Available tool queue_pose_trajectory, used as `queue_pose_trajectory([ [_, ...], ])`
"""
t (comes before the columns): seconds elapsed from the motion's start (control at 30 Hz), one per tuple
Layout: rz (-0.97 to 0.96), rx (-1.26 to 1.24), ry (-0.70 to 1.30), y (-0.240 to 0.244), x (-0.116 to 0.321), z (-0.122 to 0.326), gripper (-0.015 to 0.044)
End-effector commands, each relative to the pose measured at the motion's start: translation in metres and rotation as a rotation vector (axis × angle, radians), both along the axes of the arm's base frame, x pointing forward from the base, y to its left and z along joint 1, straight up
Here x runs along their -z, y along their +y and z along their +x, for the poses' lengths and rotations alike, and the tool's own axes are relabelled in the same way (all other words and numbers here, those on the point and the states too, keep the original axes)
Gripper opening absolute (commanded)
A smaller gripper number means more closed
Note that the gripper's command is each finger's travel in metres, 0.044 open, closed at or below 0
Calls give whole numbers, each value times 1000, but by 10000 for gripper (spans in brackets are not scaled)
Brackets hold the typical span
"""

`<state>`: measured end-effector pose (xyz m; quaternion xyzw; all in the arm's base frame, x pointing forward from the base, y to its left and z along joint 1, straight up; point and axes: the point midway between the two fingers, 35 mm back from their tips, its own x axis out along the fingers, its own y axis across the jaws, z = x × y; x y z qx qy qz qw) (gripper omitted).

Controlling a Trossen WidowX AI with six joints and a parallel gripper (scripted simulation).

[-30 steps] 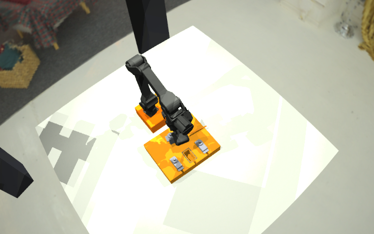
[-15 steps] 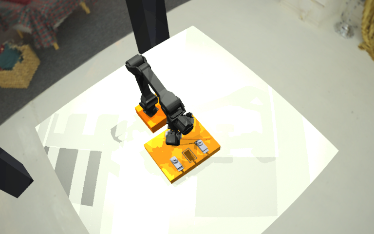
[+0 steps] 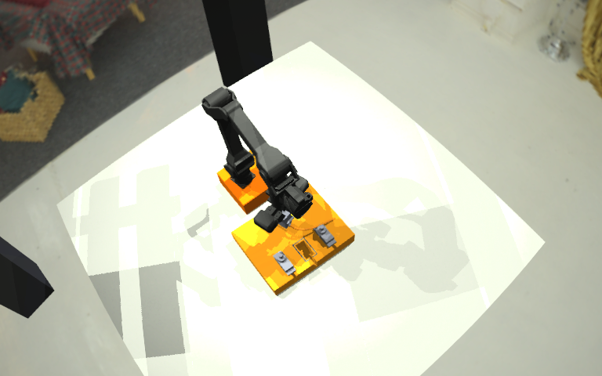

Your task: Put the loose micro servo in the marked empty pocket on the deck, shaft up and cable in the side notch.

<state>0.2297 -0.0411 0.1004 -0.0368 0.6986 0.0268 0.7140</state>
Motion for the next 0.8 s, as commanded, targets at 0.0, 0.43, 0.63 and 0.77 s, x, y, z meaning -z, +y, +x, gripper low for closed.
queue_pose_trajectory([
  [0.0, 5, 131, -7, 0, -1, 0, 0],
  [0.43, 10, 321, -10, 0, -2, 4, 0],
  [0.63, 10, 321, -12, -6, -3, 25, 0],
  [0.77, 10, 321, -13, -9, -4, 41, 0],
])
